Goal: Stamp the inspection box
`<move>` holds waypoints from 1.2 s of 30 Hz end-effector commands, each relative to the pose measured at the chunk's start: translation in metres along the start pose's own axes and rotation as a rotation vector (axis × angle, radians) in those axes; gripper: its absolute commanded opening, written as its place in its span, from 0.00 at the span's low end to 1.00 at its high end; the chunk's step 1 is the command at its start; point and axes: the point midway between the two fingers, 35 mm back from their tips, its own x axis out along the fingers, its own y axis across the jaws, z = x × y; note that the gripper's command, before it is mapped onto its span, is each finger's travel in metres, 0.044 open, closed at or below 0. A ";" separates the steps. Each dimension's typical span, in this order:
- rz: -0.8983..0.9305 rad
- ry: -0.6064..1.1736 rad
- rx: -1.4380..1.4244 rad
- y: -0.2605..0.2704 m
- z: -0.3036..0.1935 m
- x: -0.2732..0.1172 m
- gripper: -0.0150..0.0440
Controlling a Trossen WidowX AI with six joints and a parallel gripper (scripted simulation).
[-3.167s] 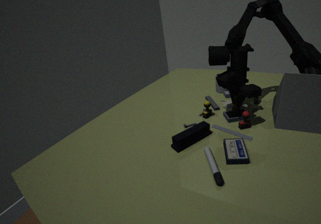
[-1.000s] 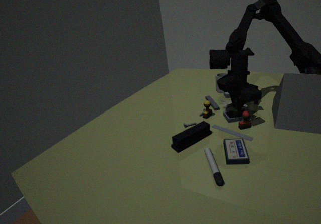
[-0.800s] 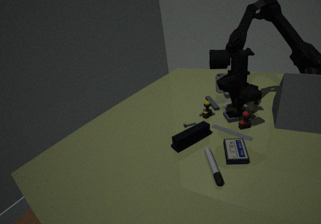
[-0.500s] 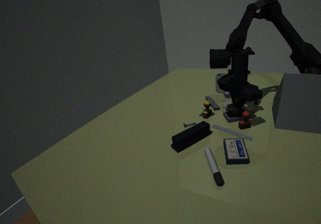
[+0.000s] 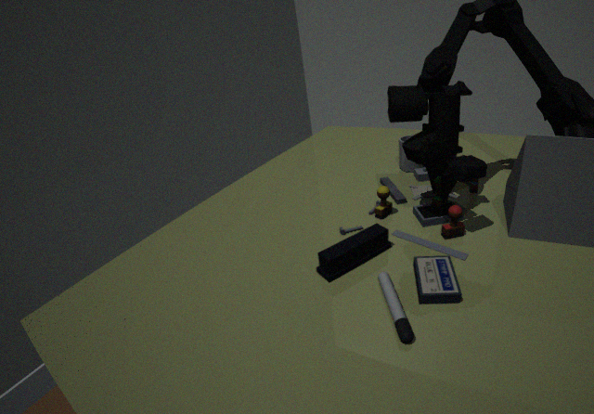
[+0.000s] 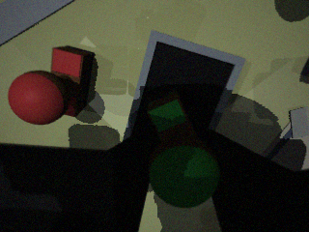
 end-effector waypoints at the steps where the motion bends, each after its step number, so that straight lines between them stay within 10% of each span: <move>1: 0.003 -0.009 0.008 -0.001 0.003 -0.007 0.25; 36: 0.009 -0.011 0.367 -0.039 -0.016 -0.044 0.25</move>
